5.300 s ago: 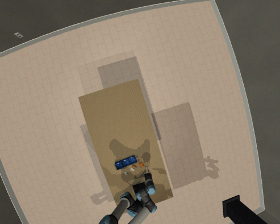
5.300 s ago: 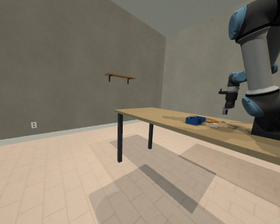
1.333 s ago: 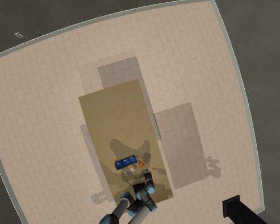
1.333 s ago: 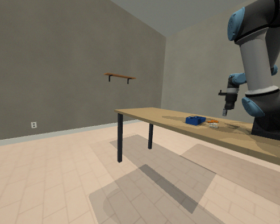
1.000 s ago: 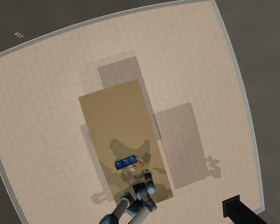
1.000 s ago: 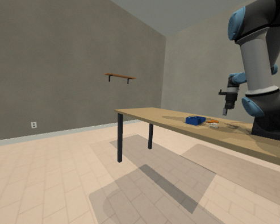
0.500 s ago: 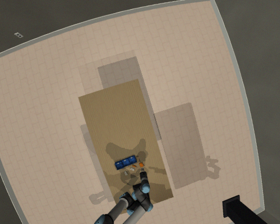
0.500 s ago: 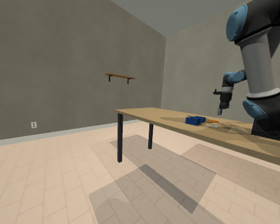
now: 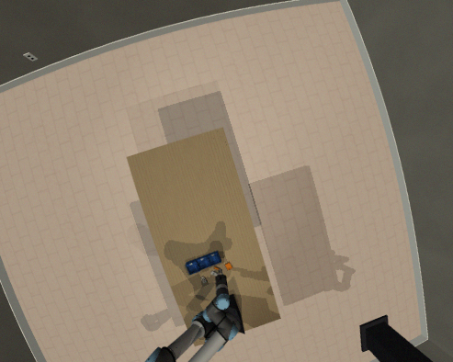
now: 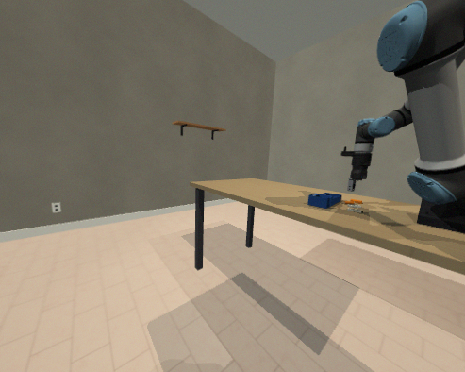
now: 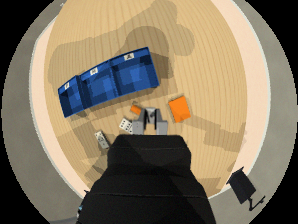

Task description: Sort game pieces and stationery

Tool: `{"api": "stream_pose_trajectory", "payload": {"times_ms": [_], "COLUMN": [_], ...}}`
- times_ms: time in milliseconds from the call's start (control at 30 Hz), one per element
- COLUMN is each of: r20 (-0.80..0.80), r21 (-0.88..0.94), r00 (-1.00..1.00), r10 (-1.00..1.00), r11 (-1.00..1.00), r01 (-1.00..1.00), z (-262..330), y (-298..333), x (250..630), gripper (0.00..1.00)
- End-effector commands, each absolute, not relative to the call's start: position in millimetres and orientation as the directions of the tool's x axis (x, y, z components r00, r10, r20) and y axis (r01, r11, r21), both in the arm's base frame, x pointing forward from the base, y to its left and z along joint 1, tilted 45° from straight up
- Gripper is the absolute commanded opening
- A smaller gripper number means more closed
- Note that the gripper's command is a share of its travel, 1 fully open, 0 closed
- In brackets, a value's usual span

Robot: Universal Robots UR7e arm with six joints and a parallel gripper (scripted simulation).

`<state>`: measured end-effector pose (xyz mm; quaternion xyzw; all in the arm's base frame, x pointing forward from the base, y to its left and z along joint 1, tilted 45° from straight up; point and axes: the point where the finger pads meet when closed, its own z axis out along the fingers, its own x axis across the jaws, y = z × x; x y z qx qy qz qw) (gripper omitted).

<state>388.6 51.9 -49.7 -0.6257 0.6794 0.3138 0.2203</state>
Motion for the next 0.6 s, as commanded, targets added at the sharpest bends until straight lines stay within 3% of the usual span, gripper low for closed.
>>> {"api": "stream_pose_trajectory", "payload": {"times_ms": [0,167,567], "r20": [-0.69,-0.69,-0.696], "r21": [0.152,0.152,-0.115], "r00": [-0.122,-0.122,0.253], "r10": [-0.714,-0.714,-0.672], "r11": [0.021,0.021,-0.244], "r01": [-0.988,-0.988,-0.963], "z": [-27,-24,18], "y": [75,79,126], "x": [408,410,445], "gripper": [0.32,0.32,0.32]}}
